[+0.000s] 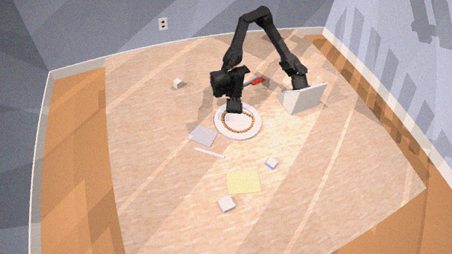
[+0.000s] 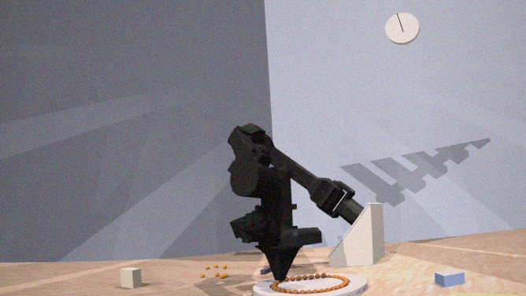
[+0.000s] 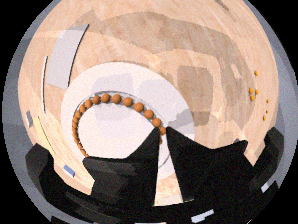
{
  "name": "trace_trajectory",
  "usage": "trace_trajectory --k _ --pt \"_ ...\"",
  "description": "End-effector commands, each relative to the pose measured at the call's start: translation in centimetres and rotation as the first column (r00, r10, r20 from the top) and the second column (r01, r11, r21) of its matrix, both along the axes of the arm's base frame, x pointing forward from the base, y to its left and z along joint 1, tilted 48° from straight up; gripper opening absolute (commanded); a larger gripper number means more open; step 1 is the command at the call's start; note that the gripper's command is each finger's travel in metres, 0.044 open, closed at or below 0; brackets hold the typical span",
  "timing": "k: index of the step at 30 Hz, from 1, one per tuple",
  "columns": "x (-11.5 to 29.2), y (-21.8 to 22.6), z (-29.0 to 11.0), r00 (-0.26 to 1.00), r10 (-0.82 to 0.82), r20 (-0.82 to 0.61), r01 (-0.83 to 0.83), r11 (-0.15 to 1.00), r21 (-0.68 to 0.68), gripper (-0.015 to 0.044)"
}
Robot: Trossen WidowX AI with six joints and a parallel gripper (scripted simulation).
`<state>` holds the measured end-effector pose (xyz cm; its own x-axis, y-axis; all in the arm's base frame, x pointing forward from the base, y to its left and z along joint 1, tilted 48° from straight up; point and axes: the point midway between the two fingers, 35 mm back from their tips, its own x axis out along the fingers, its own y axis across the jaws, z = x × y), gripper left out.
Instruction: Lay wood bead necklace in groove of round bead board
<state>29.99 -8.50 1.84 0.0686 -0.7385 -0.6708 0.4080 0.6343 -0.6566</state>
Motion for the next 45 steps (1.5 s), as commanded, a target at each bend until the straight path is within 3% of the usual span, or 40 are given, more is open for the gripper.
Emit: trace_trajectory --k 1,32,45 --pt "0.02 0.07 -0.04 1.000 0.000 0.001 0.000 1.000 0.006 0.0000" --pt "-0.17 -0.21 -0.05 1.000 0.002 -0.009 -0.002 1.000 0.001 0.0000" --pt "0.02 -0.01 0.26 1.000 0.001 0.001 -0.001 1.000 0.001 0.0341"
